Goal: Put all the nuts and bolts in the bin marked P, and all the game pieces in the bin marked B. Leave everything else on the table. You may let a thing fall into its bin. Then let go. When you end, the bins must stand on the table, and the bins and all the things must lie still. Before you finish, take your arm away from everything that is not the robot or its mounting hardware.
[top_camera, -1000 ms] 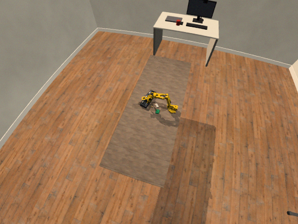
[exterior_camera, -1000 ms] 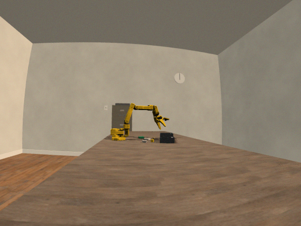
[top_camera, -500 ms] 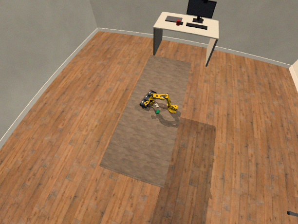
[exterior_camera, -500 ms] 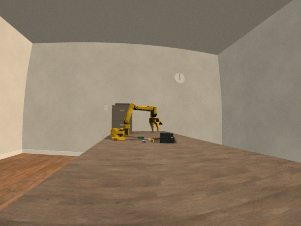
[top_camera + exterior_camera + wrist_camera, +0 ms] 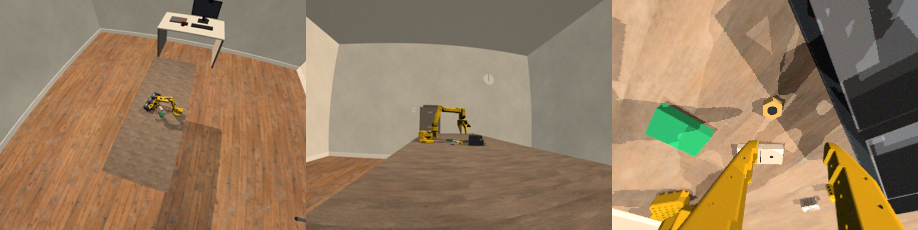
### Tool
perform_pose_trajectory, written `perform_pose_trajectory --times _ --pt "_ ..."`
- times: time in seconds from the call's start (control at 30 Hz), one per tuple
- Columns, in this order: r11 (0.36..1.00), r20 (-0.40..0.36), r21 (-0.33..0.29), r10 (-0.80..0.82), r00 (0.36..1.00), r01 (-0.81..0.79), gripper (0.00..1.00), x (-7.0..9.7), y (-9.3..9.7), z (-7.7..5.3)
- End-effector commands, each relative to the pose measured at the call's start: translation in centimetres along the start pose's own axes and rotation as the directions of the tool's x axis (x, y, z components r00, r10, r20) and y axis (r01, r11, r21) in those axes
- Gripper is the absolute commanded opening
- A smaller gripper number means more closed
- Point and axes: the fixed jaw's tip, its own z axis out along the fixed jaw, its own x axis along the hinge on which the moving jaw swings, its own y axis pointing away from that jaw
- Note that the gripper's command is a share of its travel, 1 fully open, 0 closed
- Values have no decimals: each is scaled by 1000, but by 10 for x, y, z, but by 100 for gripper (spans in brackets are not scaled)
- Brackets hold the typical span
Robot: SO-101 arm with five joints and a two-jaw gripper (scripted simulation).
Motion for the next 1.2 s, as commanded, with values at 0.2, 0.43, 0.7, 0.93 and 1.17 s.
perform_pose_trajectory --times 0.2,0.43,0.7,0.93,1.17 --pt "1000 35 20 -18 999 18 23 -2 1 -10" --pt "999 27 15 -36 999 35 23 3 4 -11" --pt "999 27 15 -36 999 35 23 3 4 -11" --pt "999 27 15 -36 999 35 23 3 4 -11" --pt "999 27 15 -36 999 35 23 2 4 -9"
